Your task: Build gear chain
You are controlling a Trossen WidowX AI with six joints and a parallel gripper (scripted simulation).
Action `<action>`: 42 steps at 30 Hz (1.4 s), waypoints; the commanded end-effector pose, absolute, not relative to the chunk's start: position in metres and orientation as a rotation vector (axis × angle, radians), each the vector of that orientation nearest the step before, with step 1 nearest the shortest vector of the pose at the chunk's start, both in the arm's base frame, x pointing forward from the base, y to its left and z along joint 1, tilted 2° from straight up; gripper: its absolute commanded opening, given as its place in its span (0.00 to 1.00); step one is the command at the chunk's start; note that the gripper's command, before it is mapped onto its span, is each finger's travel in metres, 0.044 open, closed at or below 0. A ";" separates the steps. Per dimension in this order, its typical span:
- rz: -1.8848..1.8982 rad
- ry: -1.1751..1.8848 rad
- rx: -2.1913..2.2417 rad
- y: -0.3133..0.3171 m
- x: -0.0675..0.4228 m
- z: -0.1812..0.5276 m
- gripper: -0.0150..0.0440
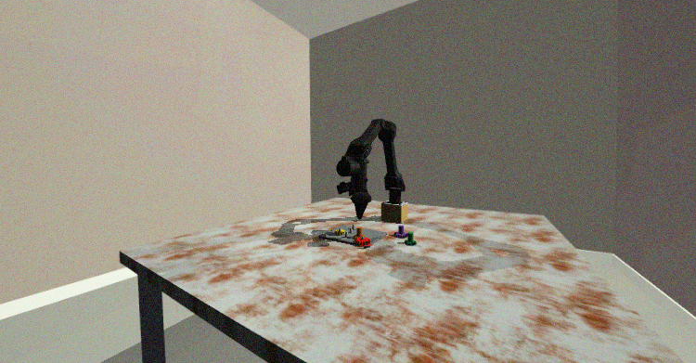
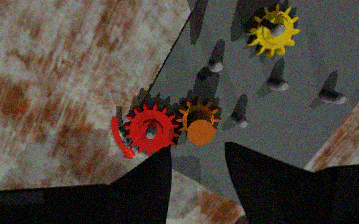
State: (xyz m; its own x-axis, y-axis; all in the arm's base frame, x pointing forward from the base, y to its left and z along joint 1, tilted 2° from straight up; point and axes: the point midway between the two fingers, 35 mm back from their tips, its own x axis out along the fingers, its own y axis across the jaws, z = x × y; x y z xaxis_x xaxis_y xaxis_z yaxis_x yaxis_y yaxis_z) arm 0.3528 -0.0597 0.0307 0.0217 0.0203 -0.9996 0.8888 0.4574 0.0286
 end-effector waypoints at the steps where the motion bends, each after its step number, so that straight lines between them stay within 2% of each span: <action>1: -0.710 1.444 0.753 -0.034 0.353 0.027 0.62; 9: -0.043 1.566 0.097 0.092 0.332 0.030 0.98; 10: 0.032 1.567 0.023 0.106 0.327 0.031 1.00; 13: 0.137 1.564 -0.080 0.123 0.319 0.031 1.00; 42: 0.137 1.564 -0.080 0.122 0.314 -0.003 1.00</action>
